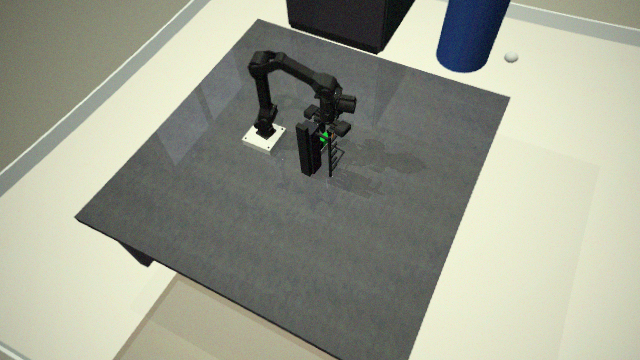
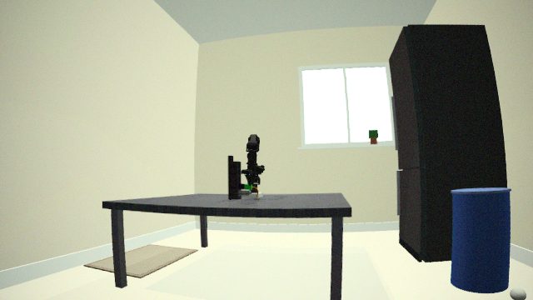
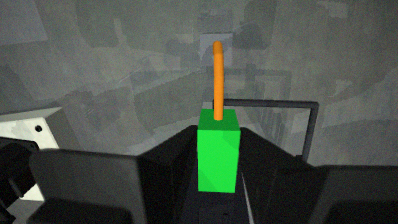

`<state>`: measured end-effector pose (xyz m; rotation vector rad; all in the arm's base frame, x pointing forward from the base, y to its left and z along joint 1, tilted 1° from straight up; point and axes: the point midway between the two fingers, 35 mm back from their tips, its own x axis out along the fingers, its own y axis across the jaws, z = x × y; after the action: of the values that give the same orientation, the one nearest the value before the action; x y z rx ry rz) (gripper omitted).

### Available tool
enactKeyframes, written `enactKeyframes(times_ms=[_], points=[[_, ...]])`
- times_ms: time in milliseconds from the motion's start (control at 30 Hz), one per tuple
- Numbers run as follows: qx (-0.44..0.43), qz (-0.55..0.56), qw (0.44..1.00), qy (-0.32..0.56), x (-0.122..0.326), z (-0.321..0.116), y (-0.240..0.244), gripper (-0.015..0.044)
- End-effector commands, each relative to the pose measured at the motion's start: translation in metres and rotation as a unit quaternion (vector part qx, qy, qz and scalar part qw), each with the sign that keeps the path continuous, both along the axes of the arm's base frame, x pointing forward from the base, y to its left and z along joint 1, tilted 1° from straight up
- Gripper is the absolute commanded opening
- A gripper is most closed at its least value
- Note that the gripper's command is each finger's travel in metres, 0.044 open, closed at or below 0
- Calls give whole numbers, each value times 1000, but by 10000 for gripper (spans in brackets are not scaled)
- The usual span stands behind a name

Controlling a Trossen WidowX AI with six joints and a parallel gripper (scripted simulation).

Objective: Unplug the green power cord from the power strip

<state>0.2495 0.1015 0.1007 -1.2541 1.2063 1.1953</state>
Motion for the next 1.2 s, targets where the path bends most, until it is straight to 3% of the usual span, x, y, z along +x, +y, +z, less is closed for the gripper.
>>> enactKeyframes(times_ms=[0,200,633,767,900,1167], points=[[33,20,999,0,-3,4,30,0],[33,20,999,0,-6,5,39,0],[33,21,999,1,-5,5,33,341],[34,21,999,1,-5,11,55,440],[36,21,999,1,-9,19,91,440],[36,21,999,1,-9,20,93,440]])
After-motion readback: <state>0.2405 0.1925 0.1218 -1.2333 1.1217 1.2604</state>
